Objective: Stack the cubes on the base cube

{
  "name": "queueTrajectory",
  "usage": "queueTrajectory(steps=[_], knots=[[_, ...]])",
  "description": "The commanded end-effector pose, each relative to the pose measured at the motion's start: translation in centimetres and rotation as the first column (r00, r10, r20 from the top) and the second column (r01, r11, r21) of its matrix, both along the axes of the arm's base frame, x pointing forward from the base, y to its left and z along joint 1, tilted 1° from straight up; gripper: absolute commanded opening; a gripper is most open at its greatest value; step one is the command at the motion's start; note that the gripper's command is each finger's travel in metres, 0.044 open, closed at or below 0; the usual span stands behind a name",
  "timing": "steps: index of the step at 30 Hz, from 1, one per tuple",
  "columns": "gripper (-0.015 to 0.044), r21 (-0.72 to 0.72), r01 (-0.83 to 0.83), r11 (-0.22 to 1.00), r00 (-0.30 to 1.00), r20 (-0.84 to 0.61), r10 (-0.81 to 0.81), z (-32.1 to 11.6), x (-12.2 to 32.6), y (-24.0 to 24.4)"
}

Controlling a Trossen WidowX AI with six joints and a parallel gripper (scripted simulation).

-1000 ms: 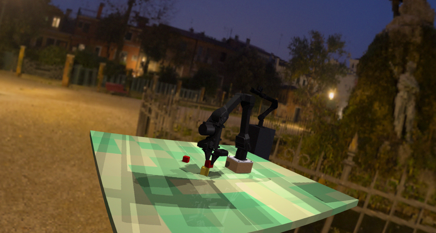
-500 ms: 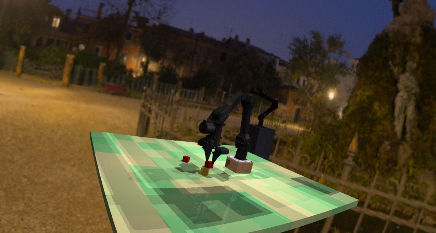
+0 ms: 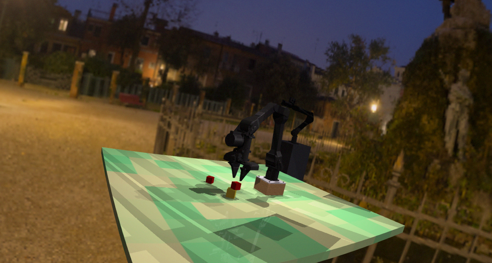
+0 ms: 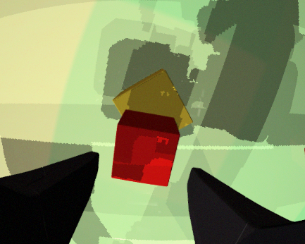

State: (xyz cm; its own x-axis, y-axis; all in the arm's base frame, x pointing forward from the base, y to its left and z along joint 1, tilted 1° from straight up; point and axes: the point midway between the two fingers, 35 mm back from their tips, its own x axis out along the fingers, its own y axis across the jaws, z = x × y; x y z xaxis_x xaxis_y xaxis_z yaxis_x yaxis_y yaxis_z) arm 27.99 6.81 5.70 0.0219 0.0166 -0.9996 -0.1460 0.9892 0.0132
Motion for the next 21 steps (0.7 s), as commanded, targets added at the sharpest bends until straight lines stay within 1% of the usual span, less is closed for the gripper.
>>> queueTrajectory(steps=[1, 5, 10, 16, 21], knots=[[0.0265, 0.002, 0.06, 0.998, 0.998, 0.001, -0.06, 0.2, 0.5, -1.0], [0.0265, 0.01, 0.229, 0.973, 0.973, 0.009, -0.229, 0.8, 1.8, -4.0], [0.0265, 0.022, 0.429, 0.903, 0.903, 0.018, -0.43, 1.7, 2.9, -8.0], [0.0265, 0.019, 0.63, 0.776, 0.776, 0.011, -0.63, 2.6, 3.3, -13.1], [0.0265, 0.009, 0.765, 0.643, 0.644, 0.0, -0.765, 3.3, 2.8, -17.4]])
